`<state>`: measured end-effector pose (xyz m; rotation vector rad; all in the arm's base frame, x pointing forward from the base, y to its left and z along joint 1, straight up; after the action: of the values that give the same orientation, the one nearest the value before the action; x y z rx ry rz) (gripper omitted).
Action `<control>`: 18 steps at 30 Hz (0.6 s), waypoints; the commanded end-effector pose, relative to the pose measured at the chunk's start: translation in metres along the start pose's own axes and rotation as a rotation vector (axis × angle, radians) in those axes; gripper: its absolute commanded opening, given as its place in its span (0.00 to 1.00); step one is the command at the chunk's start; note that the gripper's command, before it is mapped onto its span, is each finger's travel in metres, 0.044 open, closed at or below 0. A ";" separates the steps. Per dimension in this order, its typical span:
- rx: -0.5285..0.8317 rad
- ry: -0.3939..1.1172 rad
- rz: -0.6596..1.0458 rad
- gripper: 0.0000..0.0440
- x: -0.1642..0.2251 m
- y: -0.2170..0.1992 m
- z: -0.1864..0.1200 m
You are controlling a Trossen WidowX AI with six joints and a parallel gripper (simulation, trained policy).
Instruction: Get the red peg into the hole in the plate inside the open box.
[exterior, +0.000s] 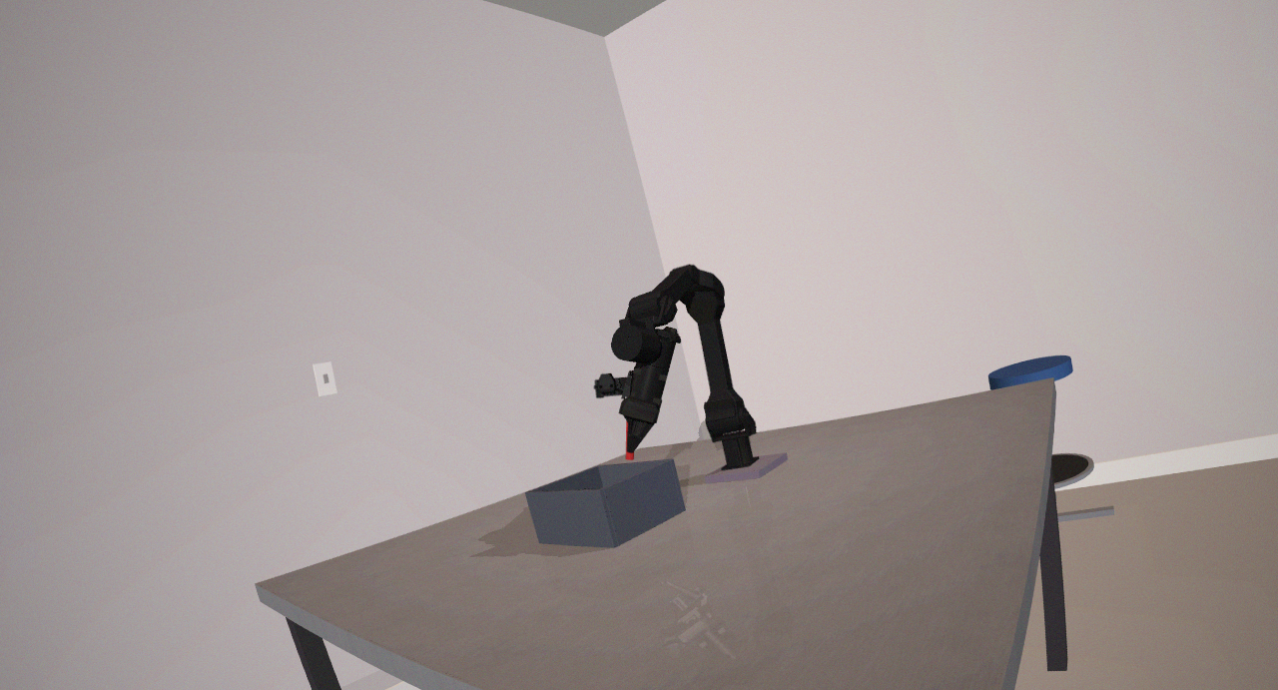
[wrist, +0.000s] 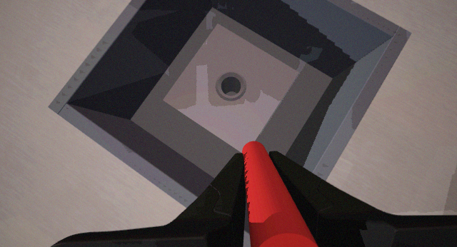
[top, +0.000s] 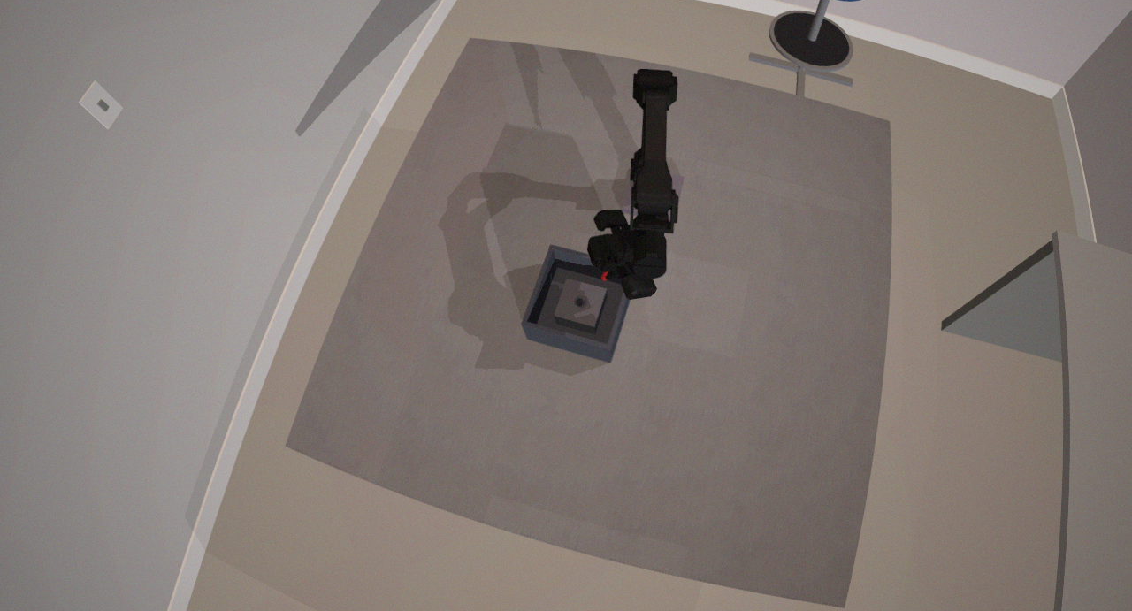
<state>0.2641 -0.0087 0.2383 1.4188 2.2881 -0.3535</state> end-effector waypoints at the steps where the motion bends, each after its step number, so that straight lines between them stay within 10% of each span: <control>1: 0.000 -0.003 0.000 0.00 -0.012 0.004 0.011; 18: -0.029 0.063 -0.114 0.00 -0.043 0.008 0.063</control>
<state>0.2978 -0.0616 0.2097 1.3323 2.3883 -0.3246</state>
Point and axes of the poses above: the point midway between the two fingers, 35 mm back from their tips, its own z axis out along the fingers, its own y axis across the jaws, x = y × z, the point moved 10 cm from there along -z, back along the fingers, and after that the axes turned 1 degree about z, right-handed, at the moved point
